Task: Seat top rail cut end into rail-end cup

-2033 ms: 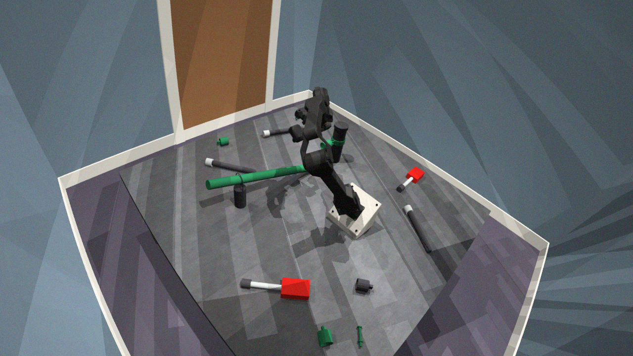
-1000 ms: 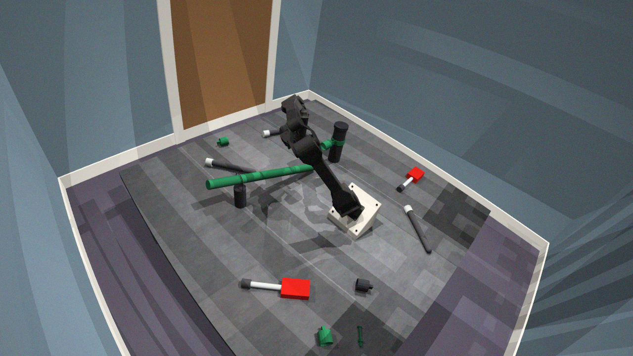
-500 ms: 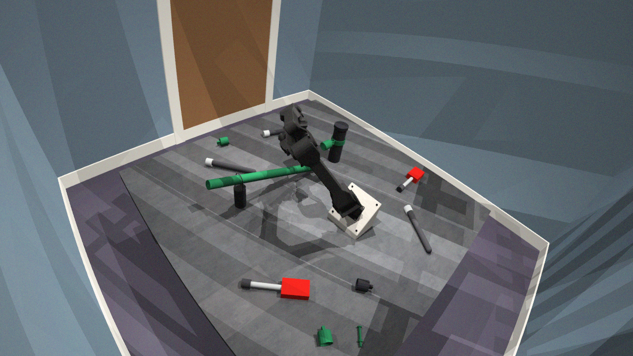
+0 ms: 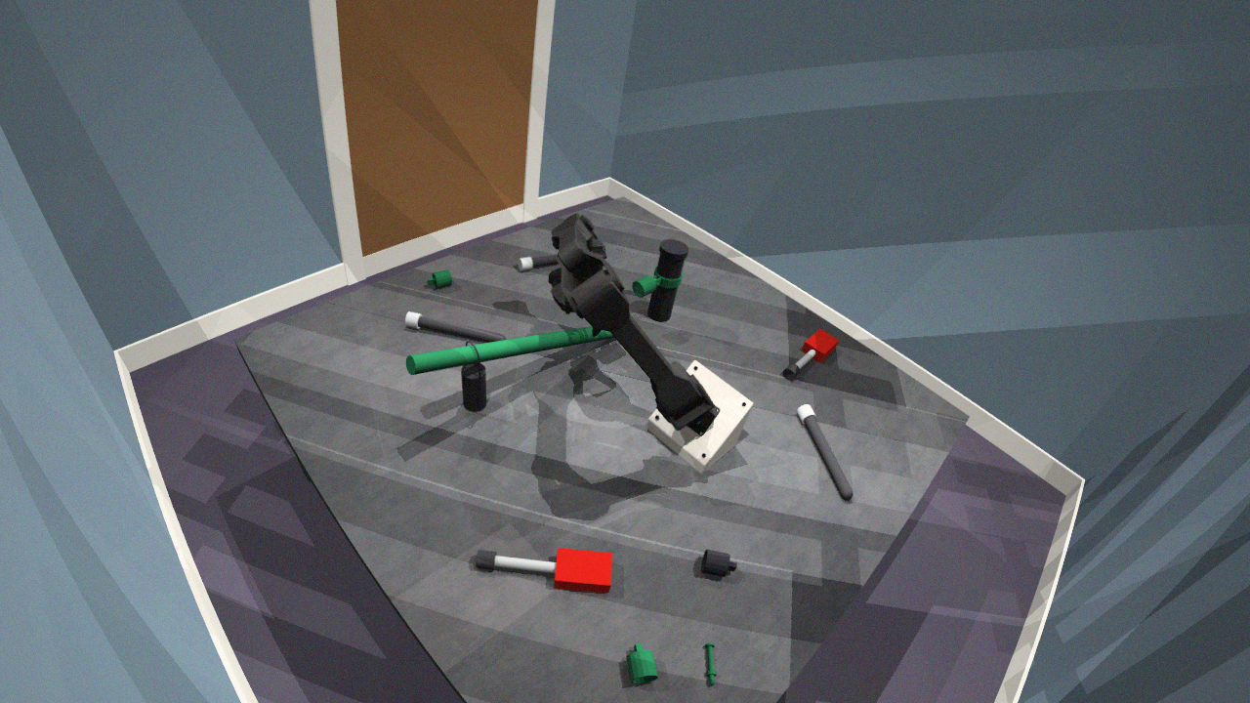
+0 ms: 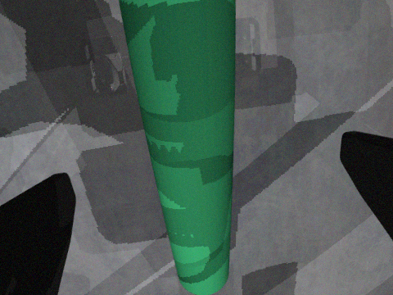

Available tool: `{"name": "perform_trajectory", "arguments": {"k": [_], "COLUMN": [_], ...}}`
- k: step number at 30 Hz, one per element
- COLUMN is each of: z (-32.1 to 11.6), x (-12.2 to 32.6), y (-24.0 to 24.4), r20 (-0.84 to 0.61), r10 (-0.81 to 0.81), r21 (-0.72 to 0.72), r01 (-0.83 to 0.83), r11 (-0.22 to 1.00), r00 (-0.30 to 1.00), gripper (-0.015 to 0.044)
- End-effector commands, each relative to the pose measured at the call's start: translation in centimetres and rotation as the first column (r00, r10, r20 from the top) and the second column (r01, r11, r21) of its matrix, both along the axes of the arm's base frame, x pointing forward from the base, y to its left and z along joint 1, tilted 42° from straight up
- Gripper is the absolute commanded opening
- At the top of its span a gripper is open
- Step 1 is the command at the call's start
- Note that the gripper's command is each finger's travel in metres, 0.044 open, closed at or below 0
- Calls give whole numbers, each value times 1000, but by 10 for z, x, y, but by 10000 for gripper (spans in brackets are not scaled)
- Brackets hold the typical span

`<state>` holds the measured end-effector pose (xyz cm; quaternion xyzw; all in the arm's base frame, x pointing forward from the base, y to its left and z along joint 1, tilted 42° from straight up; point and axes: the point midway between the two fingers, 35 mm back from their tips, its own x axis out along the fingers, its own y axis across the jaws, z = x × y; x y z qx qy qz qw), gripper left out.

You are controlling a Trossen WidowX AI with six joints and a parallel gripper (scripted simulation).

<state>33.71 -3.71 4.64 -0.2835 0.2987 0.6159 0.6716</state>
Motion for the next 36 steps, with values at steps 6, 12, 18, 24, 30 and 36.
{"name": "perform_trajectory", "arguments": {"k": [6,12,18,24,30,36], "z": [-12,-20,-27,-33,-39,-39], "x": [0,0,1,0,0,0], "y": [13,19,26,32,37,37], "r20": [-10,-10,-10,-9,-9,-9], "r10": [1,1,1,1,1,1], "r21": [7,8,9,10,11,10], "r01": [-1,-1,-1,-1,-1,-1], "r11": [1000,1000,1000,1000,1000,1000], "r00": [1000,1000,1000,1000,1000,1000], "gripper": [440,440,440,440,440,309]}}
